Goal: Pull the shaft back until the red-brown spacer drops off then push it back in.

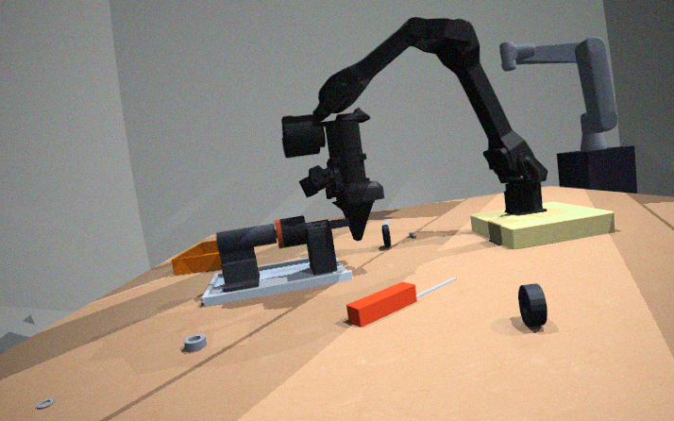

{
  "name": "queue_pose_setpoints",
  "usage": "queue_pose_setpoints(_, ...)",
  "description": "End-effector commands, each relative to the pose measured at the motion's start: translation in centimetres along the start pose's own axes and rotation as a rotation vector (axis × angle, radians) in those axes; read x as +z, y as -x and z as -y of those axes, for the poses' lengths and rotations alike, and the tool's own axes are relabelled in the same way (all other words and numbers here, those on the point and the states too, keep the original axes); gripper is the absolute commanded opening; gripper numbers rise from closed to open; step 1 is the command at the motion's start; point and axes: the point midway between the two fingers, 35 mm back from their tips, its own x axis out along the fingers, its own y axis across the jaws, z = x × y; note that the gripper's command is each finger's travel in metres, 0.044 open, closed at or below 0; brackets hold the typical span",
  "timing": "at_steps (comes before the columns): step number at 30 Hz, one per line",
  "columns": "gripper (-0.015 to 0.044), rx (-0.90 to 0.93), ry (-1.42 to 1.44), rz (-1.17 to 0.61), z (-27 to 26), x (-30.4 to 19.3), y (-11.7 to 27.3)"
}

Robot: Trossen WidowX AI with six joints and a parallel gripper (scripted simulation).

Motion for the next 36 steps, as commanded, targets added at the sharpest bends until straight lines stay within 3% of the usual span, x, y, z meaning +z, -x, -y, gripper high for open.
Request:
queue_pose_setpoints(1, 0.0, -0.001, -0.001, -0.004, 0.01, -0.14, 0.0)
queue_pose_setpoints(36, 0.0, -0.001, -0.001, -0.004, 0.01, -0.47, 0.0)
